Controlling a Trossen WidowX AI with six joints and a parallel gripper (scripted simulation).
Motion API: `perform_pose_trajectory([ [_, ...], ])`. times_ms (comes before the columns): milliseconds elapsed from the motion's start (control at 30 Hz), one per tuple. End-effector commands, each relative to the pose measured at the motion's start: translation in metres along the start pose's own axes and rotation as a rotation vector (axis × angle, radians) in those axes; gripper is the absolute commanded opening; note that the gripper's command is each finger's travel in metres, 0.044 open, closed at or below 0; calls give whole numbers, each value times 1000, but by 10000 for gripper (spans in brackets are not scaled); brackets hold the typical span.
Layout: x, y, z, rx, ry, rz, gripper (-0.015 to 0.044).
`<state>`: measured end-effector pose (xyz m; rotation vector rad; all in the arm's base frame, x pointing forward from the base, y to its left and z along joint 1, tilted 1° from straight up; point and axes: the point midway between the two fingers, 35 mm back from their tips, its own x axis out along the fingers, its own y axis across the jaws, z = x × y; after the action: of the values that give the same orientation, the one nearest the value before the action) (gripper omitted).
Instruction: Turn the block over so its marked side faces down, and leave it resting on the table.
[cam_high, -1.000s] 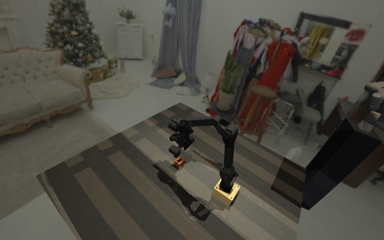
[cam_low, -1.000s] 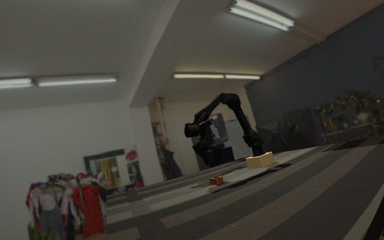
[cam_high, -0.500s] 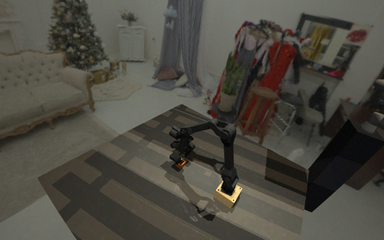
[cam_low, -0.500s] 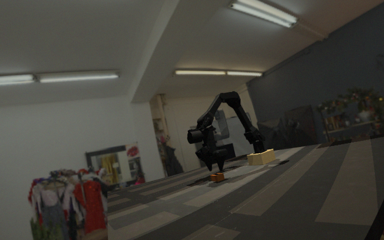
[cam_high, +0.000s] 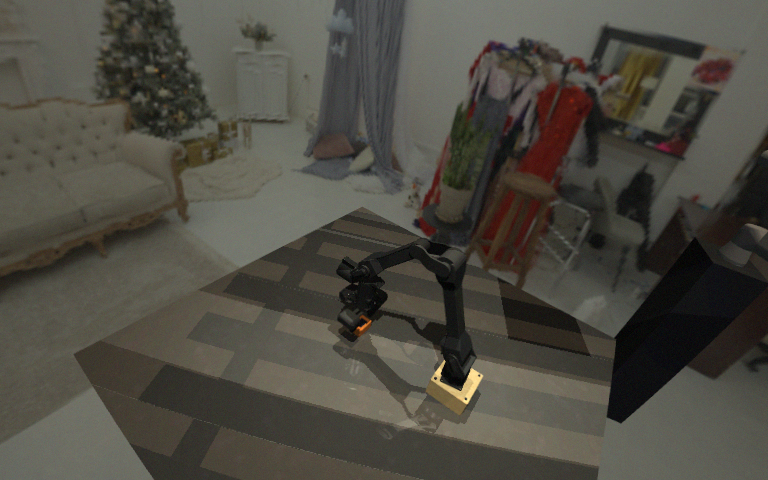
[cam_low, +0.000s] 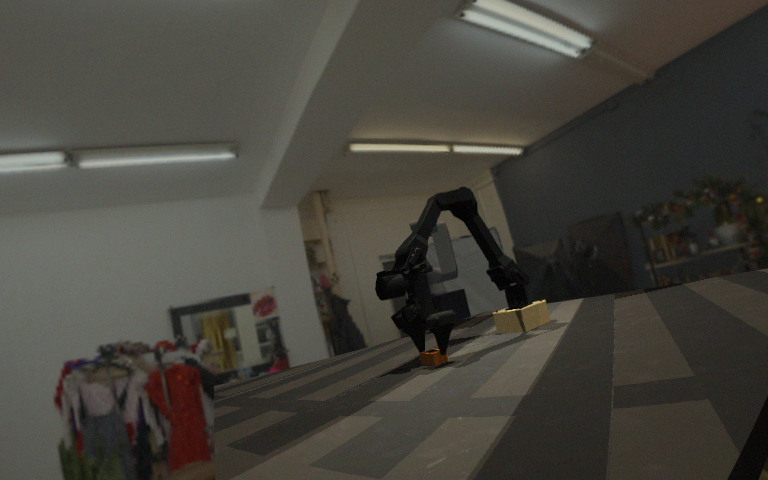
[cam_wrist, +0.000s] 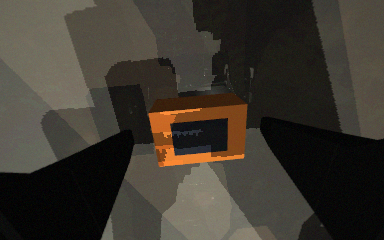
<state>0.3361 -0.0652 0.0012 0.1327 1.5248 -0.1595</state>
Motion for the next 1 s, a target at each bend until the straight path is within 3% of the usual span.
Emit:
perform_pose_trajectory([
  [0,9,0,-2,-1,9,1,440],
  [67,10,0,-2,-1,9,1,440],
  [233,10,0,-2,-1,9,1,309],
  [967,10,0,-2,-1,9,1,162],
])
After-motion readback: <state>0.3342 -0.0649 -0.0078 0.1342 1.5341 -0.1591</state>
